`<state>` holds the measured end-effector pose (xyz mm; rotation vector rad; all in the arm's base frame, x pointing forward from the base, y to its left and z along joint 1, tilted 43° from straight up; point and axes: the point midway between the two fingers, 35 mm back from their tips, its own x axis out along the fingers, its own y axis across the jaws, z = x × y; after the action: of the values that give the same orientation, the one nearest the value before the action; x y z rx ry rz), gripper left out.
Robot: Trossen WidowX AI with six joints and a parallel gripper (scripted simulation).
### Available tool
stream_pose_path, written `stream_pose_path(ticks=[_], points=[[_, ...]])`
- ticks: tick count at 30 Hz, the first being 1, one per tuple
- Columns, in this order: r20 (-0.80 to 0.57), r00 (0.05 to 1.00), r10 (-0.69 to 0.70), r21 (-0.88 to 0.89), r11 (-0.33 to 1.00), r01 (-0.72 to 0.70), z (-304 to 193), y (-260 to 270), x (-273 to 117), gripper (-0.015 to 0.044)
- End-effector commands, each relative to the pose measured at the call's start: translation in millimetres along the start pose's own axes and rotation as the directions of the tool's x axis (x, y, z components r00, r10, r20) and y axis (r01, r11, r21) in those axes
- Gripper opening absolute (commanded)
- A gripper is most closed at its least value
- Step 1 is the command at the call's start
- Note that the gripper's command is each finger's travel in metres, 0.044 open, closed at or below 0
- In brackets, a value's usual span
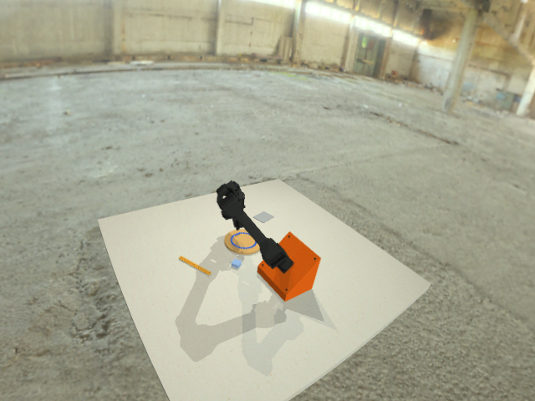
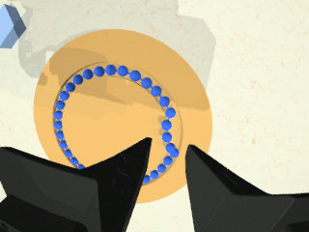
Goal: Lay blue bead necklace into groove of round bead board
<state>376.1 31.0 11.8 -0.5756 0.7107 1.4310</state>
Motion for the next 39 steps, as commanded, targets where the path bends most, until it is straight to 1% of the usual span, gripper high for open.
stream_pose_path(ticks=[1, 6, 11, 31, 39], points=[[0.002, 1.000, 0.002, -0.029, 1.000, -0.002, 1.5, 1.3, -0.2, 0.0120], [0.002, 1.000, 0.002, -0.029, 1.000, -0.002, 1.6, 1.4, 14.9, 0.0120], [-0.002, 1.000, -0.010, -0.034, 0.999, 0.010, 1.1, -1.6, 8.4, 0.0120], [0.003, 1.000, 0.002, -0.029, 1.000, -0.002, 1.8, 1.4, 38.8, 0.0120], [0.003, 1.000, 0.002, -0.029, 1.000, -0.002, 1.8, 1.6, 39.9, 0.0120]])
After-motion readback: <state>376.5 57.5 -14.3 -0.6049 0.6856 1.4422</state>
